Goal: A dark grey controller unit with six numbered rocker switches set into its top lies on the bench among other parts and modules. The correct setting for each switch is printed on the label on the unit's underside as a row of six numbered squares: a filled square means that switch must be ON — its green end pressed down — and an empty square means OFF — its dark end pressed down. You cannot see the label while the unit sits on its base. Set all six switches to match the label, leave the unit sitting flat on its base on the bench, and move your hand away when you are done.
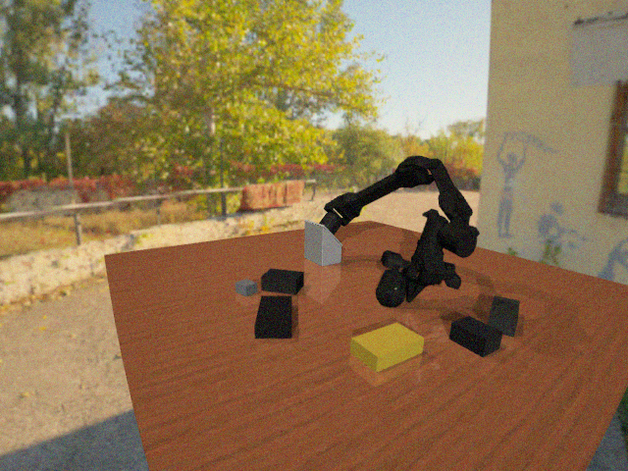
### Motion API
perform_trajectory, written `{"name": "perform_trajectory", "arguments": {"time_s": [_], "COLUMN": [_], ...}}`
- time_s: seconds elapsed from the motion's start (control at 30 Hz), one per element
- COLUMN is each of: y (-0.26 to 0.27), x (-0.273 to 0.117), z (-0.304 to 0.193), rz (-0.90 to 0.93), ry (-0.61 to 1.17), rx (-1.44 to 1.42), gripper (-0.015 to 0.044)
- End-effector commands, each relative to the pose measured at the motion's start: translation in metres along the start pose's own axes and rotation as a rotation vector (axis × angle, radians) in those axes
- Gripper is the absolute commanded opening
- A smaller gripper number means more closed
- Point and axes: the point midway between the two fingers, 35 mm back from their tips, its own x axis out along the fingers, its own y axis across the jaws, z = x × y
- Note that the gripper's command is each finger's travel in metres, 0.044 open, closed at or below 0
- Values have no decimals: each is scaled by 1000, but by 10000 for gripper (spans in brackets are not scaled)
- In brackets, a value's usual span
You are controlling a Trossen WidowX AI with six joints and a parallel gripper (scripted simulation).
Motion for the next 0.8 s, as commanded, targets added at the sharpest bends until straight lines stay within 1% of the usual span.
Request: {"name": "perform_trajectory", "arguments": {"time_s": [0.0,0.77], "y": [-9,-20], "x": [7,10], "z": [-3,-2], "rz": [-19,-19], "ry": [17,16], "rx": [6,6], "gripper": [0,0]}}
